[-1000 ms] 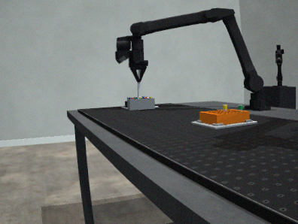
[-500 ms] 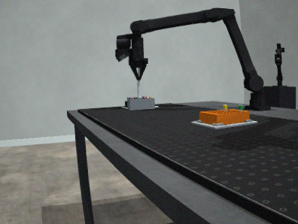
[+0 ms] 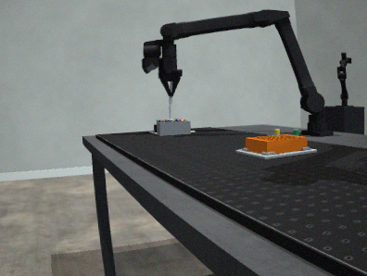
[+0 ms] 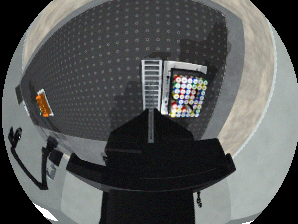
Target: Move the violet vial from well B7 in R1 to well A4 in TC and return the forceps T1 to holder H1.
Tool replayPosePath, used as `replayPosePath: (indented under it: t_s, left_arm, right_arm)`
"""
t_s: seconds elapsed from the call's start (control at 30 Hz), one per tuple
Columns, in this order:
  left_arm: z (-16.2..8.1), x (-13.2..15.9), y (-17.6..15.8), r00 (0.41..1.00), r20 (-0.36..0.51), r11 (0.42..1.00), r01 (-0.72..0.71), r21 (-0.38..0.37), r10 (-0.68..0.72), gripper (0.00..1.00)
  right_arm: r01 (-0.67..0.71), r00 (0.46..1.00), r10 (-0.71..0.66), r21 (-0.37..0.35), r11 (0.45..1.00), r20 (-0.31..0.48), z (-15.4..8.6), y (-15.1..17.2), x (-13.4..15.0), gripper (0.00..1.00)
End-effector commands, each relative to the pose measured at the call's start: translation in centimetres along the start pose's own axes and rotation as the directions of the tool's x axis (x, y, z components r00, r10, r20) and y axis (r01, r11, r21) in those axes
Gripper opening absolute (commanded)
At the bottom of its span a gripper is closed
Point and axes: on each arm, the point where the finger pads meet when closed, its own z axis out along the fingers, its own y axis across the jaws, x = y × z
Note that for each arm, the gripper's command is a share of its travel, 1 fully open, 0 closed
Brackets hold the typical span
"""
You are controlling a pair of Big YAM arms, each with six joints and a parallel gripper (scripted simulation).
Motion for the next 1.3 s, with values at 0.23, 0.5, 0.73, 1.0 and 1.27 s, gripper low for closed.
replayPosePath:
  t_s: [0.23,0.5,0.73,1.0,1.27]
  left_arm:
    - [0.83,0.09,-0.44,0.999,-0.026,1.0,-0.019,0.01,0.02,1.0]
    - [0.83,0.09,-0.44,0.999,-0.026,1.0,-0.019,0.01,0.02,1.0]
    - [0.83,0.09,-0.44,0.999,-0.026,1.0,-0.019,0.01,0.02,1.0]
    - [0.83,0.09,-0.44,0.999,-0.026,1.0,-0.019,0.01,0.02,1.0]
    - [0.83,0.09,-0.44,0.999,-0.026,1.0,-0.019,0.01,0.02,1.0]
  right_arm:
    - [-0.002,0.997,-0.001,0.041,0.999,0.082,-5.35,-1.13,-0.85,0.07]
    - [-0.002,0.997,-0.001,0.041,0.999,0.082,-5.76,-1.12,-0.82,0.07]
    - [-0.002,0.996,-0.002,0.044,0.999,0.087,-5.7,-1.17,-0.95,0.07]
    - [-0.003,0.995,-0.002,0.049,0.999,0.097,-5.61,-1.31,-1.21,0.07]
    - [-0.002,0.996,-0.002,0.045,0.999,0.09,-5.1,-1.22,-1.04,0.07]
